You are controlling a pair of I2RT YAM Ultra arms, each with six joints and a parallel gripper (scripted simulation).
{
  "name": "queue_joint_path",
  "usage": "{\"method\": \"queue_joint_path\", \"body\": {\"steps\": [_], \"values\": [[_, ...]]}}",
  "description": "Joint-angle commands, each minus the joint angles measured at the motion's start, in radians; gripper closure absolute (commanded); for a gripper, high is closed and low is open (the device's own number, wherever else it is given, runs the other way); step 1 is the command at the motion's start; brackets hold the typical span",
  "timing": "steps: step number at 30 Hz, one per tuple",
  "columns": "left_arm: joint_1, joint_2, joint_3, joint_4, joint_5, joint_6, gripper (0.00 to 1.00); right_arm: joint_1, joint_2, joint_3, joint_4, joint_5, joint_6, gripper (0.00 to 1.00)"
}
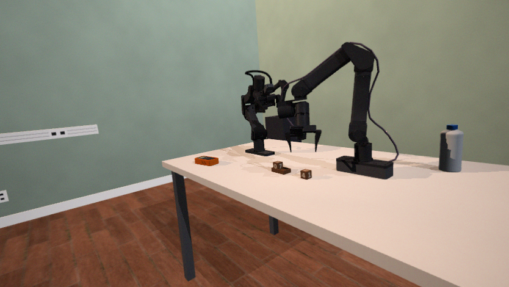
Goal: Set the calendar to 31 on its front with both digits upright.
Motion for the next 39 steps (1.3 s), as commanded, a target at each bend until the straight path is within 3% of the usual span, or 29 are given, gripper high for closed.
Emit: {"method": "queue_joint_path", "body": {"steps": [1, 39], "values": [[-0.009, 0.006, 0.022, -0.017, -0.006, -0.023, 0.00, -0.008, 0.000, 0.024, 0.000, -0.002, -0.002, 0.00], [0.431, 0.114, 0.128, -0.135, 0.428, -1.154, 0.00, -0.008, 0.000, 0.024, 0.000, -0.002, -0.002, 0.00]]}}
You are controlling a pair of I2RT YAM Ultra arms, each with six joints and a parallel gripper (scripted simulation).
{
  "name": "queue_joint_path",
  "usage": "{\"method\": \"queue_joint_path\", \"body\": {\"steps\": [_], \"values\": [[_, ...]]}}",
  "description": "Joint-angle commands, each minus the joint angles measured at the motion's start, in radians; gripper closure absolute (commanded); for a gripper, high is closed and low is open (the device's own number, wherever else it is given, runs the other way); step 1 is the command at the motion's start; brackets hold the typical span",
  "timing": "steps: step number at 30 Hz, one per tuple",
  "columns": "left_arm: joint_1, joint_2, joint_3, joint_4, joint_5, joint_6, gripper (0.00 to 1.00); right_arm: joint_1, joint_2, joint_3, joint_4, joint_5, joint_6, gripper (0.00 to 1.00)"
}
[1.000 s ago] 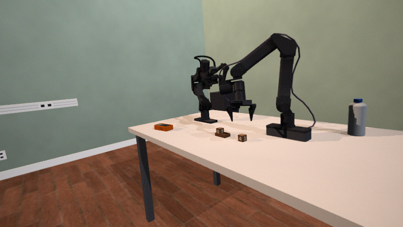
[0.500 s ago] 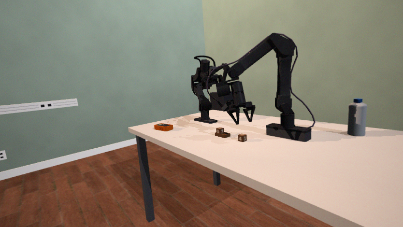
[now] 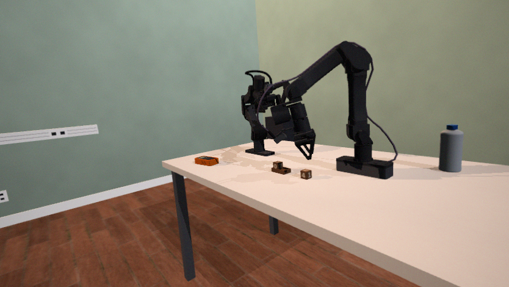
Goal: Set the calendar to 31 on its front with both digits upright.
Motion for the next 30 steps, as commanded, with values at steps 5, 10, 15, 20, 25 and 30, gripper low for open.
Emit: {"method": "queue_joint_path", "body": {"steps": [5, 10, 15, 20, 25, 30], "values": [[0.093, 0.029, 0.058, -0.042, 0.119, -0.294, 0.00, -0.008, 0.000, 0.024, 0.001, -0.002, -0.002, 0.00], [0.131, 0.039, 0.067, -0.054, 0.160, -0.406, 0.00, -0.008, 0.000, 0.024, 0.001, -0.002, -0.002, 0.00], [0.199, 0.057, 0.085, -0.071, 0.220, -0.564, 0.00, -0.008, 0.000, 0.024, 0.001, -0.002, -0.002, 0.00], [0.261, 0.074, 0.101, -0.089, 0.278, -0.719, 0.00, -0.008, 0.000, 0.024, 0.001, -0.002, -0.002, 0.00], [0.298, 0.084, 0.111, -0.098, 0.312, -0.810, 0.00, -0.008, 0.000, 0.024, 0.001, -0.002, -0.002, 0.00], [0.368, 0.102, 0.128, -0.117, 0.378, -0.990, 0.00, -0.008, 0.000, 0.024, 0.001, -0.002, -0.002, 0.00]]}}
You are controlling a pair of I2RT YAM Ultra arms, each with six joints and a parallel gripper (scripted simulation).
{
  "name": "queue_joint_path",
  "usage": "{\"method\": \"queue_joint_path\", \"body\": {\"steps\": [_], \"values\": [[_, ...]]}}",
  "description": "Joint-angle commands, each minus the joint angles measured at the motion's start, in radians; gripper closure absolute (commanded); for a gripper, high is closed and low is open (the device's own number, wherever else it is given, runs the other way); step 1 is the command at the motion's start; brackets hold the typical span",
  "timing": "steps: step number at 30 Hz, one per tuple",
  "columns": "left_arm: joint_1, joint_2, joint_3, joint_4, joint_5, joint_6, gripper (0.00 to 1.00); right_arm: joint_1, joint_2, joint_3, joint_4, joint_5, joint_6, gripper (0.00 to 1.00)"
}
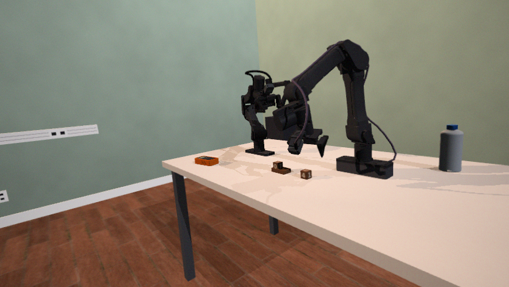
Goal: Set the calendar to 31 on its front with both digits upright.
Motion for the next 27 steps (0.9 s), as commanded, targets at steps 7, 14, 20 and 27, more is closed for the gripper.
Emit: {"method": "queue_joint_path", "body": {"steps": [7, 14, 20, 27], "values": [[0.123, 0.034, 0.063, -0.043, 0.127, -0.322, 0.00, -0.008, 0.000, 0.024, 0.001, -0.002, -0.002, 0.00], [0.136, 0.032, 0.064, -0.027, 0.116, -0.325, 0.00, -0.008, 0.000, 0.024, 0.001, -0.002, -0.002, 0.00], [0.136, 0.032, 0.064, -0.027, 0.116, -0.326, 0.00, -0.008, 0.000, 0.024, 0.001, -0.002, -0.002, 0.00], [0.121, 0.034, 0.065, -0.003, 0.102, -0.270, 0.34, -0.008, 0.000, 0.035, -0.021, 0.019, 0.017, 0.00]]}}
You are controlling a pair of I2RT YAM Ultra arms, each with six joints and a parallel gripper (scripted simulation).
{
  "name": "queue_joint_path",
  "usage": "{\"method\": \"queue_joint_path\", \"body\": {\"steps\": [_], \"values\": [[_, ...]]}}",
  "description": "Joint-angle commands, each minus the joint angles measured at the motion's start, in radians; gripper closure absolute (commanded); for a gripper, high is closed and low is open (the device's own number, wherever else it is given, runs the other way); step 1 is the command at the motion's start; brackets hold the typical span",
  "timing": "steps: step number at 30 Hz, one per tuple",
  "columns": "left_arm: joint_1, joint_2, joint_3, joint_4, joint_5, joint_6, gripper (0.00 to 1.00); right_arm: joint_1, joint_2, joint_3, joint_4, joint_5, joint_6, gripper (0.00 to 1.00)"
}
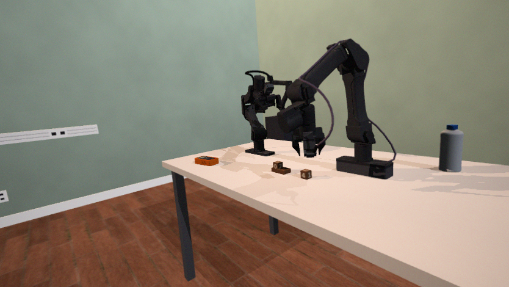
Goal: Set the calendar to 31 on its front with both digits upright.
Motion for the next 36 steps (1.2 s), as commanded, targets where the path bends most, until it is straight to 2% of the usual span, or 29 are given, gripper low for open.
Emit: {"method": "queue_joint_path", "body": {"steps": [1, 2, 3, 17, 19, 34, 36], "values": [[-0.007, 0.004, 0.037, 0.020, 0.000, 0.037, 0.34, -0.008, 0.000, 0.035, -0.017, 0.017, 0.015, 0.00], [-0.007, 0.004, 0.037, 0.020, 0.000, 0.037, 0.34, -0.008, 0.000, 0.035, -0.017, 0.017, 0.015, 0.00], [-0.016, 0.005, 0.039, 0.028, -0.018, 0.071, 0.45, -0.006, 0.004, 0.036, -0.030, 0.033, 0.030, 0.00], [-0.240, 0.044, 0.075, 0.130, -0.134, 0.497, 0.45, 0.157, 0.083, 0.136, -0.199, 0.239, 0.208, 0.00], [-0.240, 0.044, 0.075, 0.130, -0.134, 0.497, 0.45, 0.157, 0.083, 0.136, -0.199, 0.239, 0.208, 0.00], [-0.480, 0.088, 0.113, 0.240, -0.256, 0.967, 0.45, 0.355, 0.164, 0.246, -0.364, 0.478, 0.400, 0.00], [-0.480, 0.088, 0.113, 0.240, -0.256, 0.967, 0.45, 0.355, 0.164, 0.246, -0.364, 0.478, 0.400, 0.00]]}}
